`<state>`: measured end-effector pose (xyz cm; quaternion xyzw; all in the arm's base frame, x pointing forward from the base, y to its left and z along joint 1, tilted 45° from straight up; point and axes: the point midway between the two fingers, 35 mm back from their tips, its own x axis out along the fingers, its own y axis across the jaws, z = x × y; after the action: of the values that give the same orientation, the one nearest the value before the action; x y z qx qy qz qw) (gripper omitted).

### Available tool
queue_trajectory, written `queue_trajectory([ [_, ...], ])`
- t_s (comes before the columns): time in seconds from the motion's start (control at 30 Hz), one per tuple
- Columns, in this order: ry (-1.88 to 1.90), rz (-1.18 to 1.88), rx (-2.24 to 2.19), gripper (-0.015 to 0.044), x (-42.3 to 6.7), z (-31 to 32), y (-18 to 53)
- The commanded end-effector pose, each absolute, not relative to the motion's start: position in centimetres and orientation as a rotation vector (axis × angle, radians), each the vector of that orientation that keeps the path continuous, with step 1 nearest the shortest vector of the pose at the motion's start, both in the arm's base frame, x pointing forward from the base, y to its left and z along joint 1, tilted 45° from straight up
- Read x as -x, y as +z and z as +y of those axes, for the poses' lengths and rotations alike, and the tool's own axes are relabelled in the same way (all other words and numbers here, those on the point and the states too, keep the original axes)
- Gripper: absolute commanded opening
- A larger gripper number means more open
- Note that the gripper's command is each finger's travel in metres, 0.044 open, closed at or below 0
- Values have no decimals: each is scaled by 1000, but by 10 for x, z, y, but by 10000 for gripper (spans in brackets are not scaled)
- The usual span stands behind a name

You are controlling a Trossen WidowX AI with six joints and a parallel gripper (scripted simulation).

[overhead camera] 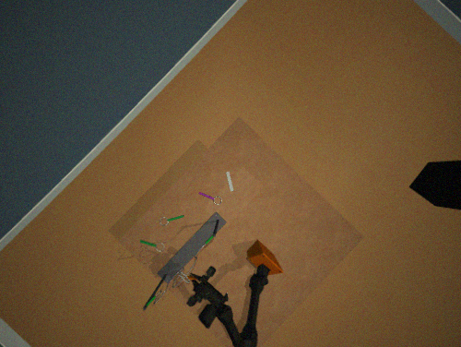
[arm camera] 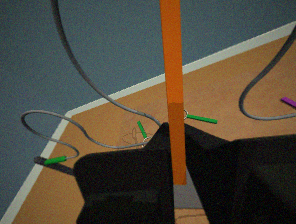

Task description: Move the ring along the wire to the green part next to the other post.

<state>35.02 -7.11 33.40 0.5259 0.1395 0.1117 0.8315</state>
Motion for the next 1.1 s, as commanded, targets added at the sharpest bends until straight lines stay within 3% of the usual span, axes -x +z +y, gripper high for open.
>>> queue_trajectory([
  [0.0,253,285,-1165,-150,-350,-70,335],
  [1.07,351,180,-1544,-150,-351,-67,347],
])
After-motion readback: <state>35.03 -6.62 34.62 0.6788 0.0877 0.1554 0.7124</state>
